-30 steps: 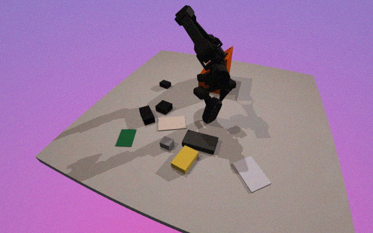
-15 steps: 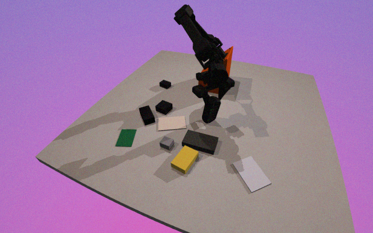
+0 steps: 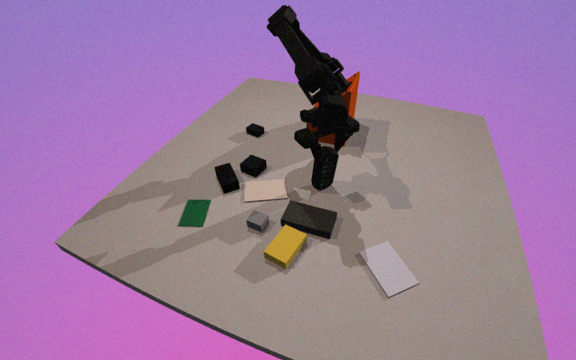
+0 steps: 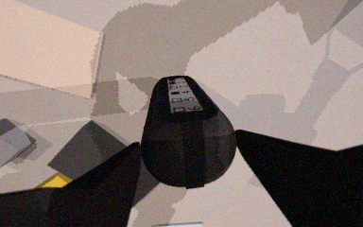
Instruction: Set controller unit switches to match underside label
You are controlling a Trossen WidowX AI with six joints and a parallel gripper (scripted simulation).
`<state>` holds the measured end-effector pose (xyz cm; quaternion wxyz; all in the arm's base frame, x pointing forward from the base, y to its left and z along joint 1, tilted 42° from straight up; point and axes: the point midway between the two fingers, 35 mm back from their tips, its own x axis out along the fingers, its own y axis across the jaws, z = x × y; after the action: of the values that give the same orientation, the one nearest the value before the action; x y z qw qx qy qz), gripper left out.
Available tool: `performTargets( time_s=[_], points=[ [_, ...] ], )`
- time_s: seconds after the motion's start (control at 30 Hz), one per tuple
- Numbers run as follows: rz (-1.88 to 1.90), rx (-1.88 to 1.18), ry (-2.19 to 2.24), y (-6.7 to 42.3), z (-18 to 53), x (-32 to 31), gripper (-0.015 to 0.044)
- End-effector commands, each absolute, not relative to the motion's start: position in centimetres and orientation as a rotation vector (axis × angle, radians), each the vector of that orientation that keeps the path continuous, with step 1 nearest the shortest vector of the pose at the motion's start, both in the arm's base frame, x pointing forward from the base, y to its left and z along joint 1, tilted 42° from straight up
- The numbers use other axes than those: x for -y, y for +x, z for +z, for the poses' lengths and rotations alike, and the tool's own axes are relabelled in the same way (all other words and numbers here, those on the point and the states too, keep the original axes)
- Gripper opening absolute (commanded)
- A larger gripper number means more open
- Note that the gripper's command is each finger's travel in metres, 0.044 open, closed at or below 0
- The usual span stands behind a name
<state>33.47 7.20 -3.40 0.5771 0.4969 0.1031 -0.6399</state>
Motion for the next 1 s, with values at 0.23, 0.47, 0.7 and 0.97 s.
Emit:
performTargets(
  time_s=[0.23, 0.47, 0.7, 0.97],
  points=[
    [-1.499, -0.237, 1.15, 32.9, -3.0, -6.3, 0.0338],
    [-1.499, -0.237, 1.15, 32.6, -2.8, -5.9, 0.0338],
    [-1.499, -0.237, 1.15, 32.3, -2.5, -5.4, 0.0338],
    [-1.499, -0.237, 1.149, 32.0, -2.3, -4.9, 0.0338]
  ],
)
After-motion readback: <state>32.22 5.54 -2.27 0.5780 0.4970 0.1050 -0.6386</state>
